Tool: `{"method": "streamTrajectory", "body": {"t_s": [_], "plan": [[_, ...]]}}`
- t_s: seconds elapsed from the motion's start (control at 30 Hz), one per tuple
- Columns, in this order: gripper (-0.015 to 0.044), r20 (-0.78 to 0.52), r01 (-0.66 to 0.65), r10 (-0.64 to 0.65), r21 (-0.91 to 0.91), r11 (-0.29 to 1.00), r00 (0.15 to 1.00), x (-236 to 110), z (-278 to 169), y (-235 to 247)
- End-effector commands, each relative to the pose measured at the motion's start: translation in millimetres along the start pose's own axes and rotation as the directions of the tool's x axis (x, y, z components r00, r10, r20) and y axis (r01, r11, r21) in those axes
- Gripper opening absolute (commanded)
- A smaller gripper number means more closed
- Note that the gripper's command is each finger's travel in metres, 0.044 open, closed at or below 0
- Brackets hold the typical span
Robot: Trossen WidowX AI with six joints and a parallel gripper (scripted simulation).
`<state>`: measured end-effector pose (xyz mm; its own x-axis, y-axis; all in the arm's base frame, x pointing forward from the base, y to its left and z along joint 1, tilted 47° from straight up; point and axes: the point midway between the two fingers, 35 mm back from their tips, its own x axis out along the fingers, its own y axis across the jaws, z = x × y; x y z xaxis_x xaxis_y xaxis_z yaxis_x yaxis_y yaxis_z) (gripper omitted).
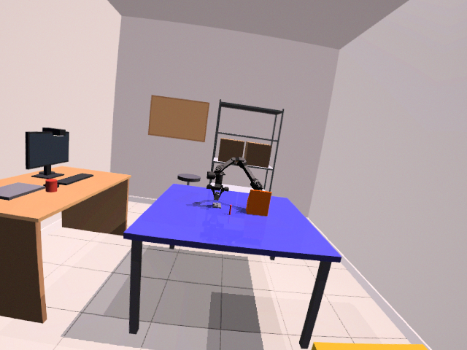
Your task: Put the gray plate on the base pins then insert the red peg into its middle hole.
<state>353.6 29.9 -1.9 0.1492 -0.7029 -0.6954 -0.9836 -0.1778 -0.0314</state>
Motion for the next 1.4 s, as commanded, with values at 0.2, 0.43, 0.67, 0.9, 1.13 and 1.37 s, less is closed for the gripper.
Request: {"method": "streamTrajectory", "body": {"t_s": [0.2, 0.43, 0.67, 0.9, 1.13, 1.37], "plan": [[0.0000, -0.015, 0.001, -0.001, -0.054, 0.999, 1.000, 13, -27, 7], [0.0000, -0.022, -0.003, 0.001, -0.080, 0.997, 1.000, 19, -40, 11], [0.0000, -0.022, -0.003, 0.001, -0.080, 0.997, 1.000, 19, -40, 11], [0.0000, -0.022, -0.003, 0.001, -0.080, 0.997, 1.000, 19, -40, 11], [0.0000, -0.022, -0.003, 0.001, -0.080, 0.997, 1.000, 24, -41, 11], [0.0000, -0.023, -0.003, 0.001, -0.080, 0.997, 1.000, 35, -41, 11]]}}
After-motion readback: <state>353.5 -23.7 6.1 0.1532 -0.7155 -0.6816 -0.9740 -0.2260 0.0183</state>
